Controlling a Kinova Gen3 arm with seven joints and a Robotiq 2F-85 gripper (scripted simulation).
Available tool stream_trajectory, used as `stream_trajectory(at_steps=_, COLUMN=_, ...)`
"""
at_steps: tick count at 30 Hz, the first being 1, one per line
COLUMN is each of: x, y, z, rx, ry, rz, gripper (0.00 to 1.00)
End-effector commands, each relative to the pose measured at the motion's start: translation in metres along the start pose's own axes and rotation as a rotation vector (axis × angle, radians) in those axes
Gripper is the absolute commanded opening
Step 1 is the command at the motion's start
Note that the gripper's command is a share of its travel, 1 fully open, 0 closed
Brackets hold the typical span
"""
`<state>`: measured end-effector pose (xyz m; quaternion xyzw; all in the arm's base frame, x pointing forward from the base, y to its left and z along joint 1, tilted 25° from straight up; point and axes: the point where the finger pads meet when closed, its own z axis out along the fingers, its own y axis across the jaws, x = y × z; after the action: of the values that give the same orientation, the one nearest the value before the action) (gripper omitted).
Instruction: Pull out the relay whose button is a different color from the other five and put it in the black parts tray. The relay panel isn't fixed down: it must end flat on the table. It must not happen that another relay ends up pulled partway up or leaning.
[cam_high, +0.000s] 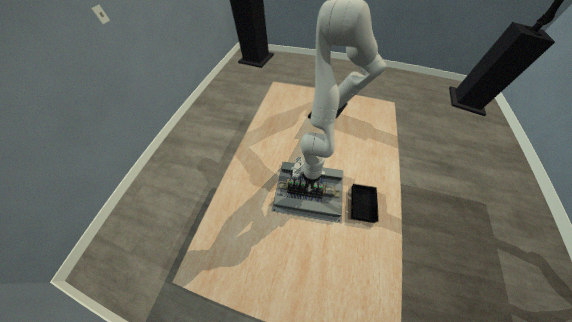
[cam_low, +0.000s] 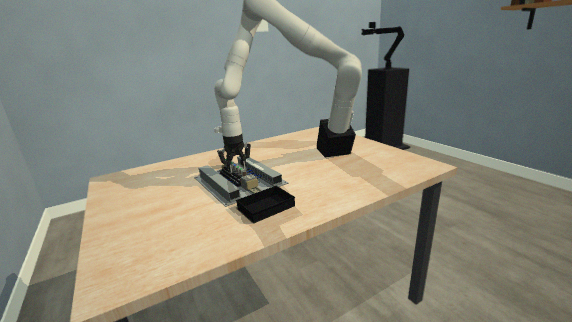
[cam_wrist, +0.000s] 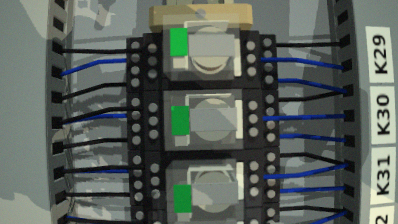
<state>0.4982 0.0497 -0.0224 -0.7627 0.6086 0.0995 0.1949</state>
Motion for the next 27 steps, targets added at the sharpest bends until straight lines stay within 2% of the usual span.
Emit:
stream_trajectory(at_steps=1, x=0.0004, y=-0.0006, z=-0.0008, rx=0.002, ry=0.001, rz=0.000, gripper=0.61)
stream_trajectory(at_steps=17, x=0.0004, y=-0.0006, z=-0.0008, rx=0.002, ry=0.001, rz=0.000, gripper=0.61)
stream_trajectory(at_steps=18, x=0.0004, y=-0.0006, z=-0.0008, rx=0.002, ry=0.001, rz=0.000, gripper=0.00)
stream_trajectory(at_steps=27, x=0.0004, y=-0.0006, z=-0.0008, rx=0.002, ry=0.001, rz=0.000, gripper=0.00)
